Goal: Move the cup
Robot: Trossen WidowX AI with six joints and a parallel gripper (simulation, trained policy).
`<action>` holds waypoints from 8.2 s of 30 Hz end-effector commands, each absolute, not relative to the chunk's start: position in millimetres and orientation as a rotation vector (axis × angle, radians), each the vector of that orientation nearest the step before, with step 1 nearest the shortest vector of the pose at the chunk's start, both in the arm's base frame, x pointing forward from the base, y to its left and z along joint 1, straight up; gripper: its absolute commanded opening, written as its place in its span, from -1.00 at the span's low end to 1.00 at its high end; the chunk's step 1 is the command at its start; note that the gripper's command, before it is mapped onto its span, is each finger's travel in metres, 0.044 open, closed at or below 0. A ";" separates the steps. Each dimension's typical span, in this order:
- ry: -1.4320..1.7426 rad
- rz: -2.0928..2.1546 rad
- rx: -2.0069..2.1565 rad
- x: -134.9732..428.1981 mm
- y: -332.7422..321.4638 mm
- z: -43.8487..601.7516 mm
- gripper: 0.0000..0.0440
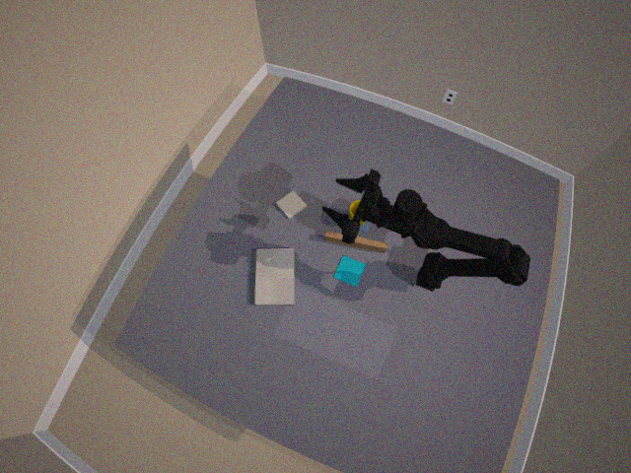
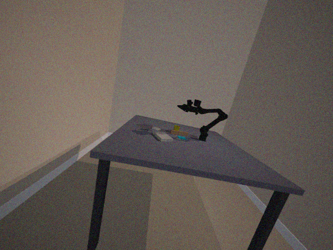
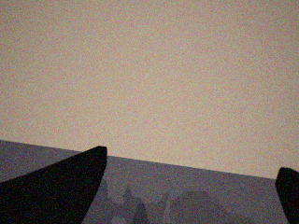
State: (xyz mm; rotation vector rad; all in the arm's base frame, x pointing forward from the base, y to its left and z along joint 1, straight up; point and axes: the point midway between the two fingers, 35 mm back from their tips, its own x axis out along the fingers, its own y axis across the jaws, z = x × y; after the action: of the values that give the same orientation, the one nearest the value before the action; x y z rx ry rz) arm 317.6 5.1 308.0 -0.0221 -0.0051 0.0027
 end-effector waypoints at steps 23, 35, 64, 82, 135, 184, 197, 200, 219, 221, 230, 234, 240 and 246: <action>0.278 0.034 0.072 324.9 25.2 279.9 -0.48; 0.459 0.041 0.125 328.5 36.9 267.0 -0.39; 0.923 -0.035 0.116 322.6 38.0 230.7 -0.45; 1.204 -0.076 0.039 310.9 20.2 211.8 -0.41; 1.681 -0.032 -0.126 283.7 -70.2 102.9 -0.20; 1.586 0.349 -0.414 281.9 -30.6 130.3 -0.99; 1.511 0.386 -0.479 287.7 9.2 139.6 -1.00; 1.495 0.393 -0.489 288.0 18.8 140.3 -1.00; 1.423 0.432 -0.531 276.6 76.9 130.8 -1.00; 1.420 0.433 -0.533 274.2 81.2 128.0 -1.00; 1.417 0.425 -0.534 262.3 91.8 110.2 -1.00; 1.418 0.418 -0.530 257.0 93.6 100.7 -1.00; 1.424 0.405 -0.521 247.7 94.6 86.1 -0.98; 1.436 0.392 -0.514 237.7 94.5 73.7 -0.91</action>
State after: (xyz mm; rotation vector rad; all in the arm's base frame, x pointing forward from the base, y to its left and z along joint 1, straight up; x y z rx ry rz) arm 240.6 95.1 75.8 -0.5183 1.4434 0.4048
